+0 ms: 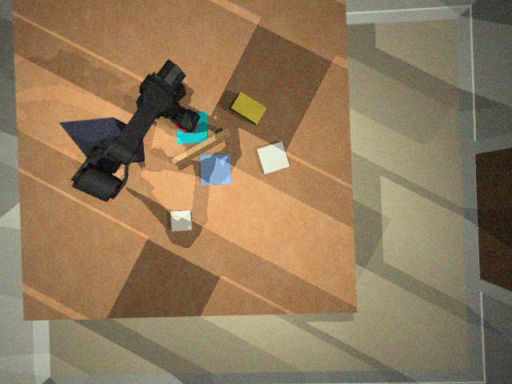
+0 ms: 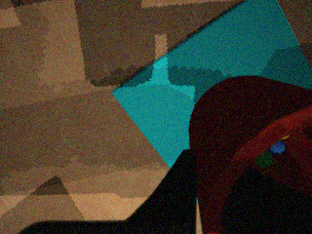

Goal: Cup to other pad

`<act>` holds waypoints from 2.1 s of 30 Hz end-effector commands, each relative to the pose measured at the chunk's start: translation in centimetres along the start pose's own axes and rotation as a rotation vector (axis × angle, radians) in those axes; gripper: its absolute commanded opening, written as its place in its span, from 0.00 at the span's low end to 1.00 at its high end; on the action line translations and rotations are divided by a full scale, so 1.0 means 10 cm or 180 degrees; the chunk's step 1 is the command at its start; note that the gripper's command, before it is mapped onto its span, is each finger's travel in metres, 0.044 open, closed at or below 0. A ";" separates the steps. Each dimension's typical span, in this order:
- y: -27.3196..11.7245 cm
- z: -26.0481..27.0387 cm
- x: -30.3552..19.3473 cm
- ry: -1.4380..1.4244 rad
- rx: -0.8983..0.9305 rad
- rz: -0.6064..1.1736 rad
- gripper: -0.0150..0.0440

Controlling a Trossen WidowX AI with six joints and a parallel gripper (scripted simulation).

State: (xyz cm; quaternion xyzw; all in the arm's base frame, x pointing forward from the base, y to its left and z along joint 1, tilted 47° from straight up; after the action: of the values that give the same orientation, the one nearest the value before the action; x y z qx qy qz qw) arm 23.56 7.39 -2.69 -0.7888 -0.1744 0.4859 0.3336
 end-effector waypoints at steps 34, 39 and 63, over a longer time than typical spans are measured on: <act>0.17 0.01 -0.01 -0.0001 0.0002 0.0012 0.47; 0.11 0.01 -0.01 -0.0004 0.0003 0.0012 0.47; -0.25 0.00 0.01 -0.0020 0.0003 0.0019 0.47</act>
State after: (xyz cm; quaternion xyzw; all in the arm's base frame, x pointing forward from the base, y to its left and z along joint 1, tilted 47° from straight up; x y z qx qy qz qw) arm 23.63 8.96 -1.27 -0.7870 -0.1736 0.4917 0.3296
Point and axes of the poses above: the point midway between the two fingers, 35 mm back from their tips, its own y axis out along the fingers, its own z axis across the jaws, x = y × z, the point moved 5 cm from there along -y, back along the fingers, and after that the axes turned 10 degrees about -y, right-handed, at the moved point
